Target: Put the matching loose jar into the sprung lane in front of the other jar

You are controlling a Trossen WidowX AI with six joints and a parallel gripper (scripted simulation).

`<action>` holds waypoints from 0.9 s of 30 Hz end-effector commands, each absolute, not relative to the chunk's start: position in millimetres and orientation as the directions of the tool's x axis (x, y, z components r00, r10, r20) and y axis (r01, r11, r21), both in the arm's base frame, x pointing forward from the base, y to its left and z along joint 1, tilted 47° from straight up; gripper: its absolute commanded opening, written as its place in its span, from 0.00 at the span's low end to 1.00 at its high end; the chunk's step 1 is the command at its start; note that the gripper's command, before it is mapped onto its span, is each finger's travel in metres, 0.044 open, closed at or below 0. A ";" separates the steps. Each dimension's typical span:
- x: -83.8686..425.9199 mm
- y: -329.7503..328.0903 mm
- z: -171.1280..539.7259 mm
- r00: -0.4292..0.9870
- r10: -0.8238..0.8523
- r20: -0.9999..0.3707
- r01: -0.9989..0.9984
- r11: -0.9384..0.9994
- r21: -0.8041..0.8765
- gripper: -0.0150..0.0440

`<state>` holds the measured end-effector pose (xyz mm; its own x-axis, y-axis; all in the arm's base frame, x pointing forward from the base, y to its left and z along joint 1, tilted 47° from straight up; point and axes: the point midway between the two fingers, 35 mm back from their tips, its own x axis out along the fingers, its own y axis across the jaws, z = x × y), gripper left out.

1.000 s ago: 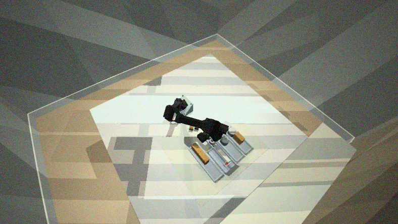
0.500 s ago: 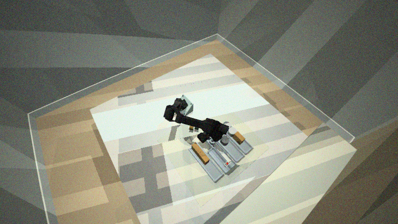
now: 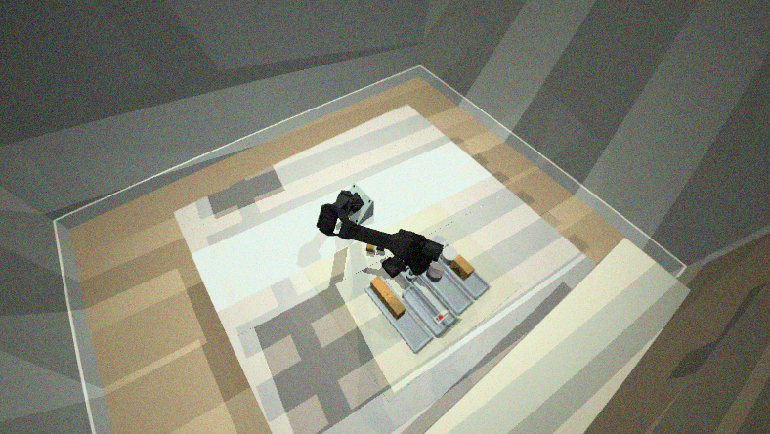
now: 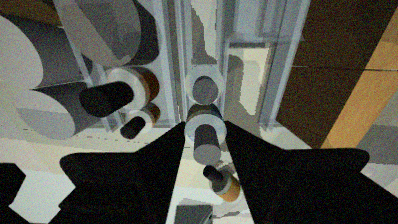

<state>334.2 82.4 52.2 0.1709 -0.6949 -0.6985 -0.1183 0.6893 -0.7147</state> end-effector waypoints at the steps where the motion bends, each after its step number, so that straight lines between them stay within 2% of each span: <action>1: 338.5 80.7 52.0 0.185 -0.697 -0.693 -0.108 0.687 -0.719 0.25; 27: 339.4 74.9 46.4 0.185 -0.697 -0.693 -0.108 0.686 -0.719 0.25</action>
